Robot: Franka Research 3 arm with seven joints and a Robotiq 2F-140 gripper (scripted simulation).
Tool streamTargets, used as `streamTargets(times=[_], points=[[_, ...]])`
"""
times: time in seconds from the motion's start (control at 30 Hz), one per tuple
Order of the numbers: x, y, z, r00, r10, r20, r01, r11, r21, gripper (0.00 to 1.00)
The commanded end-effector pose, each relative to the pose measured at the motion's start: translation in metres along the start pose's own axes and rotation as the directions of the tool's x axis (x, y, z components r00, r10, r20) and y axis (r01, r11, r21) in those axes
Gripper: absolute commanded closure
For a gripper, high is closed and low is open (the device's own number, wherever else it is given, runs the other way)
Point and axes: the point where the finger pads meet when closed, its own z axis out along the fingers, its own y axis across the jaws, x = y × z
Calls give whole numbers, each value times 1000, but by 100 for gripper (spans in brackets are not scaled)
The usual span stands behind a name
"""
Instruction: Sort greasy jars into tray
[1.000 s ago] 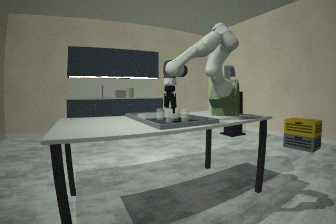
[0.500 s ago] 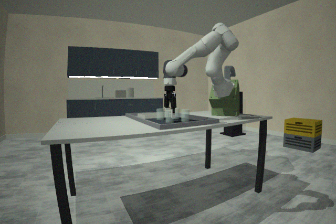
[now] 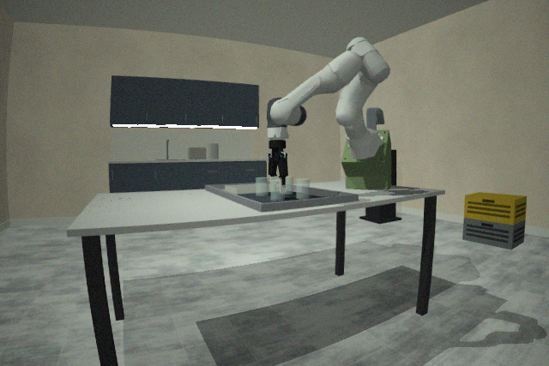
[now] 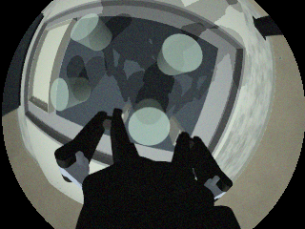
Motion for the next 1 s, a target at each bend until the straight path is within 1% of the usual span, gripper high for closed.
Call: streamTargets(times=[0.0, 0.1, 0.13, 0.67, 0.7, 0.97], points=[[-1, -1, 0, 1000, -2, 4, 2, 1000, 2, 46], [-1, -1, 0, 1000, -2, 4, 2, 1000, 2, 46], [-1, -1, 0, 1000, -2, 4, 2, 1000, 2, 49], [-1, -1, 0, 1000, -2, 4, 2, 1000, 2, 49], [-1, -1, 0, 1000, -2, 4, 2, 1000, 2, 52], [-1, -1, 0, 1000, -2, 4, 2, 1000, 2, 52]])
